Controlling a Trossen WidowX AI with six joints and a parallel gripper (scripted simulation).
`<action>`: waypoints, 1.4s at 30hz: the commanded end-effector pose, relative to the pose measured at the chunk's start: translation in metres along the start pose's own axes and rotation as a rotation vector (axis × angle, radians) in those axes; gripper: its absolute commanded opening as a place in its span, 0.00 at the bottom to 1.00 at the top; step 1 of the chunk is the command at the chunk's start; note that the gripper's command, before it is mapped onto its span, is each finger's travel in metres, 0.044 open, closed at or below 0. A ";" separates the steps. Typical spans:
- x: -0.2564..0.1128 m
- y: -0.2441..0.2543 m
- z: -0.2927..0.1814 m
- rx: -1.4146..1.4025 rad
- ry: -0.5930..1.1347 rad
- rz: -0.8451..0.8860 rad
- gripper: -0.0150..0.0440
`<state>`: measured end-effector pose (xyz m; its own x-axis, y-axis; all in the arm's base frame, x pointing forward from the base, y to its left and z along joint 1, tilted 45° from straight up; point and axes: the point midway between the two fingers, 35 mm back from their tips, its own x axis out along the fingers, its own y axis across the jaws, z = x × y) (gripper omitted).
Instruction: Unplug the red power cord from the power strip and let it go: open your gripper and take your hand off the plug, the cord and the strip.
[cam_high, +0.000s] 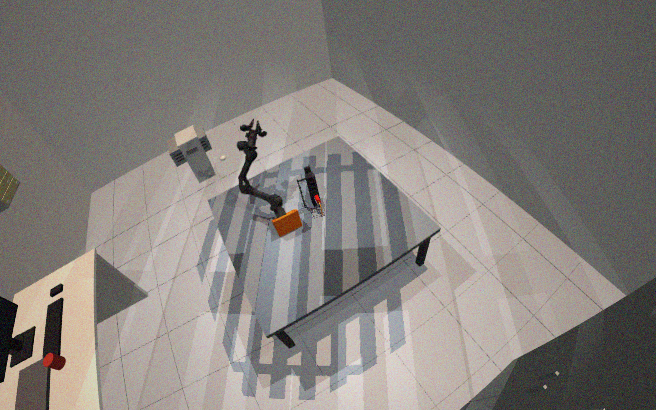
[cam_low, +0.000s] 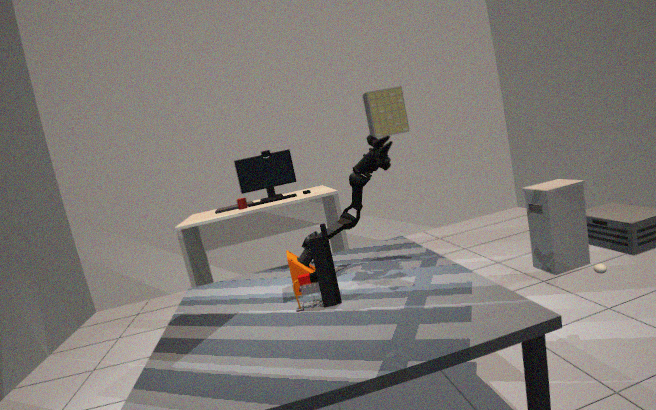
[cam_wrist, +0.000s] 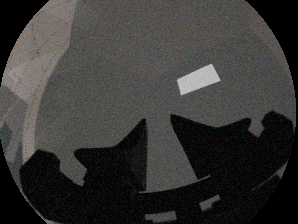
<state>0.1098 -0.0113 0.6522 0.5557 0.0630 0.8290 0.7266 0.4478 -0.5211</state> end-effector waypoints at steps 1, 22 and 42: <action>0.009 0.037 -0.067 0.183 0.168 0.106 0.53; -0.088 0.233 -0.306 1.023 1.099 0.354 0.53; -0.345 0.398 -0.343 1.657 2.529 0.035 0.53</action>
<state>0.3656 -0.1799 0.1415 0.6384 0.1637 -0.7521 0.5968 0.5118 0.6179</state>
